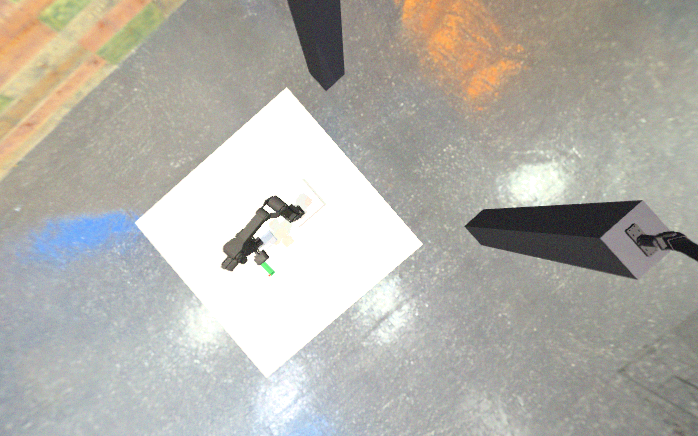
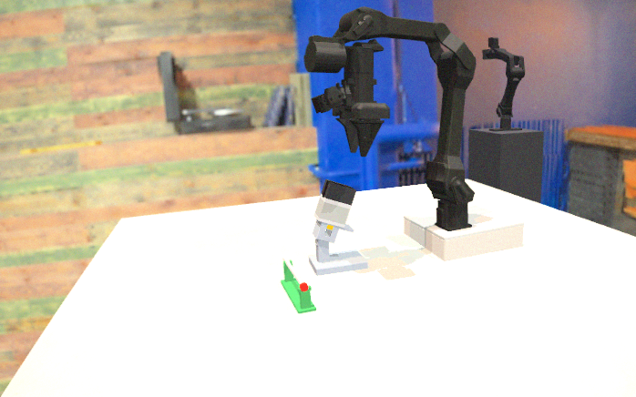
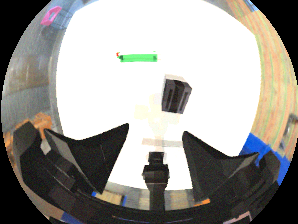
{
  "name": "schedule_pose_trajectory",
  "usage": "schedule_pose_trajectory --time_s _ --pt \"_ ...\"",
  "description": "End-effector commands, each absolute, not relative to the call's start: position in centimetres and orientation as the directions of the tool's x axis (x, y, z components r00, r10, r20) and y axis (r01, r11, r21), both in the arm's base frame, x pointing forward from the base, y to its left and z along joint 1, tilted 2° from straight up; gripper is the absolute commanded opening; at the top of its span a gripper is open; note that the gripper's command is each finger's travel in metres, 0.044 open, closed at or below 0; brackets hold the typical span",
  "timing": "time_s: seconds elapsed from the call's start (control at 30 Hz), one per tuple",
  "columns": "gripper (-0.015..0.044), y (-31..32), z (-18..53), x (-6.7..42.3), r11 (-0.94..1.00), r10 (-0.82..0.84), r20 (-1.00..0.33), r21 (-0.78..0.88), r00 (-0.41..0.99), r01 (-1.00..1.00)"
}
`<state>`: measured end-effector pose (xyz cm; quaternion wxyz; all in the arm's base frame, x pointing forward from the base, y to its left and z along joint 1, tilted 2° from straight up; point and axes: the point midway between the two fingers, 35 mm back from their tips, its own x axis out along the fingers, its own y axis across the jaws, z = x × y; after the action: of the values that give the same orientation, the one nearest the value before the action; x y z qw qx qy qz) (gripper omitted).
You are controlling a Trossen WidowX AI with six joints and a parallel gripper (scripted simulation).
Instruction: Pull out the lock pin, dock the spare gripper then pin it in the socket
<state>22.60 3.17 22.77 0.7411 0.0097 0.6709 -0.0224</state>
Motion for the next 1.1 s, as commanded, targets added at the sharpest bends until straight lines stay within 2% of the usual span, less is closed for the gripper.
schedule_pose_trajectory --time_s 0.0,0.07,0.17,0.3,0.47,0.6,0.77,0.93,1.07 --pt "0.023 6.8 23.0 22.8 0.999 -0.018 -0.994 -0.014 0.105 0.039" --pt "0.018 9.0 23.0 22.6 0.999 -0.017 -0.994 -0.013 0.106 0.039" --pt "0.018 11.6 23.0 22.6 0.999 -0.015 -0.994 -0.011 0.107 0.039" --pt "0.018 11.8 23.0 22.7 1.0 -0.018 -0.994 -0.015 0.107 0.024" --pt "0.018 12.1 21.7 26.8 0.929 -0.083 -0.991 -0.114 0.101 -0.353" --pt "0.018 12.2 20.0 30.6 0.732 -0.143 -0.985 -0.168 0.092 -0.66" --pt "0.018 11.9 17.1 35.1 0.356 -0.216 -0.973 -0.151 0.076 -0.922" --pt "0.018 11.3 14.3 38.4 0.012 -0.272 -0.96 -0.065 0.059 -0.998" --pt "0.018 11.2 13.8 38.8 -0.037 -0.28 -0.958 -0.048 0.057 -0.998"
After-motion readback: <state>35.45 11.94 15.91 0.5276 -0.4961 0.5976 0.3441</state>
